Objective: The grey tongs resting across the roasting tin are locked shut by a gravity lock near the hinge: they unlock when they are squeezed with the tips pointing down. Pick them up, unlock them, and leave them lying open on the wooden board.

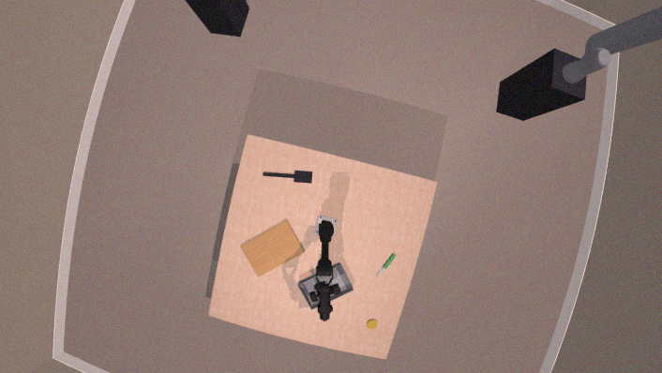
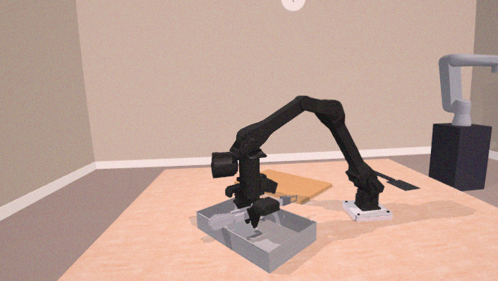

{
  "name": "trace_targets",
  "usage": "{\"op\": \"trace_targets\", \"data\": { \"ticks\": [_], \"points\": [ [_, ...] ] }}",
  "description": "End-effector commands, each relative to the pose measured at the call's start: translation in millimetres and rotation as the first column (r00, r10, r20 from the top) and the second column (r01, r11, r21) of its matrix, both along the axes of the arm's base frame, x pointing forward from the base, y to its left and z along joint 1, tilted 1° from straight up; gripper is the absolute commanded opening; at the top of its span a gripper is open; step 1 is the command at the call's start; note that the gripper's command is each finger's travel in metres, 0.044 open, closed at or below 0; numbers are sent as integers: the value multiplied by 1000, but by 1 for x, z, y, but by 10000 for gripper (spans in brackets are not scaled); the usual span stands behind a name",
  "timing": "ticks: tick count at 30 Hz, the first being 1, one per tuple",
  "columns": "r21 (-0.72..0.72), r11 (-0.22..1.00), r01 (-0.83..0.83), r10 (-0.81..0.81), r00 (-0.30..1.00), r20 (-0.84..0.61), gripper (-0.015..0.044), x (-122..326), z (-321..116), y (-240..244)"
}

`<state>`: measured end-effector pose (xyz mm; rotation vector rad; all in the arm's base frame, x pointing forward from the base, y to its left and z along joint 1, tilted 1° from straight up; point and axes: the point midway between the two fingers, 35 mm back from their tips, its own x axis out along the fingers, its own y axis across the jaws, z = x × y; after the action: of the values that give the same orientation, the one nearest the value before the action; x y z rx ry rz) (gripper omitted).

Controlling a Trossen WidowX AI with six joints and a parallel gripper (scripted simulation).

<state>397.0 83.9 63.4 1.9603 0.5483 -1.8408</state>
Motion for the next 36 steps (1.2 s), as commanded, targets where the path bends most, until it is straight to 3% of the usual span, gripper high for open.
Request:
{"op": "trace_targets", "data": {
  "ticks": [1, 12, 19, 30, 36],
  "points": [
    [0, 1000, 0, 0, 1000, 0, 98, 0, 1, 0],
    [0, 1000, 0, 0, 1000, 0, 25, 0, 1, 0],
    [0, 1000, 0, 0, 1000, 0, -150, 1, 6, 0],
    [4, 1000, 3, -3, 1000, -2, -150, -5, 122, -2],
    [4, 1000, 3, -3, 1000, -3, -150, -7, 129, -2]
  ]
}}
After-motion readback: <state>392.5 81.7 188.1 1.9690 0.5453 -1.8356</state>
